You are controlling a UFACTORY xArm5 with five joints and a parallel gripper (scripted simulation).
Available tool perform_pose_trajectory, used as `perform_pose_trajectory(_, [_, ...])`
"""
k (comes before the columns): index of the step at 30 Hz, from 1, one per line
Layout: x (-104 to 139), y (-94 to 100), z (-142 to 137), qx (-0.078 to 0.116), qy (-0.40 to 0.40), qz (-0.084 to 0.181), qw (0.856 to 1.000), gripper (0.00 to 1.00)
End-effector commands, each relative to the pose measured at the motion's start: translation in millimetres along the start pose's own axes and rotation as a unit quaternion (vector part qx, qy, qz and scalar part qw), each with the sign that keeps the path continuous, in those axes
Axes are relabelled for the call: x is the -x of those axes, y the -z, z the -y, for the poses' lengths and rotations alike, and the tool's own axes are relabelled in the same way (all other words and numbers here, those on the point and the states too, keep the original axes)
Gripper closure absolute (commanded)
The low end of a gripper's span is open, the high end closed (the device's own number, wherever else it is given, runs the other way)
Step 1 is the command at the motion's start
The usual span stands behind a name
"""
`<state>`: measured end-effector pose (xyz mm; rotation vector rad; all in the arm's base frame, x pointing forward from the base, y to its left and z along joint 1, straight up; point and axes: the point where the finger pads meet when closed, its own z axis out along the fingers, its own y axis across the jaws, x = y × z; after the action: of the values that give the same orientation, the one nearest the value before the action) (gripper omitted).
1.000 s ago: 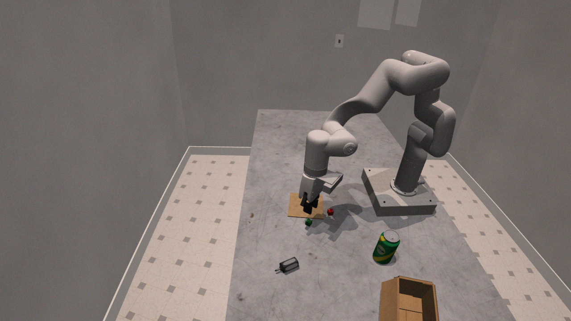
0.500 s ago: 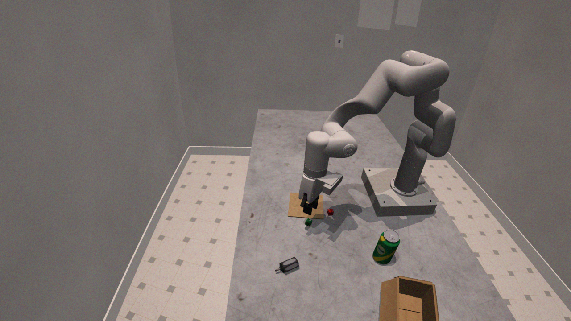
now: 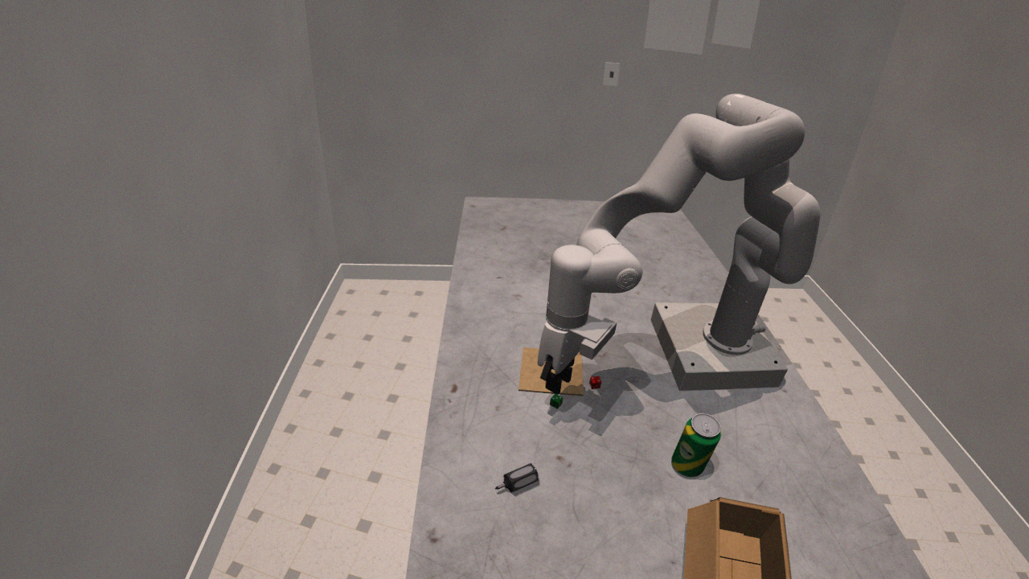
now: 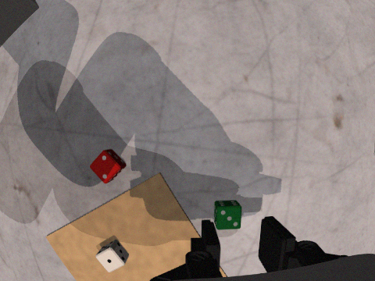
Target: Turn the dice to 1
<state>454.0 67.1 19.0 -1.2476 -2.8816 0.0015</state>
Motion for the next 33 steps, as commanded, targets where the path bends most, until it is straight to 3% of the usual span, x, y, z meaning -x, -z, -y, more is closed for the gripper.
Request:
perform_pose_trajectory(1, [1.1, -5.7, -1.3, 0.002, 0.000, 0.001, 1.000, 0.64])
perform_pose_trajectory(12, [1.4, -21.5, -1.3, 0.002, 0.000, 0.001, 1.000, 0.64])
perform_pose_trajectory(33, [1.6, -29.7, -1.3, 0.002, 0.000, 0.001, 1.000, 0.64])
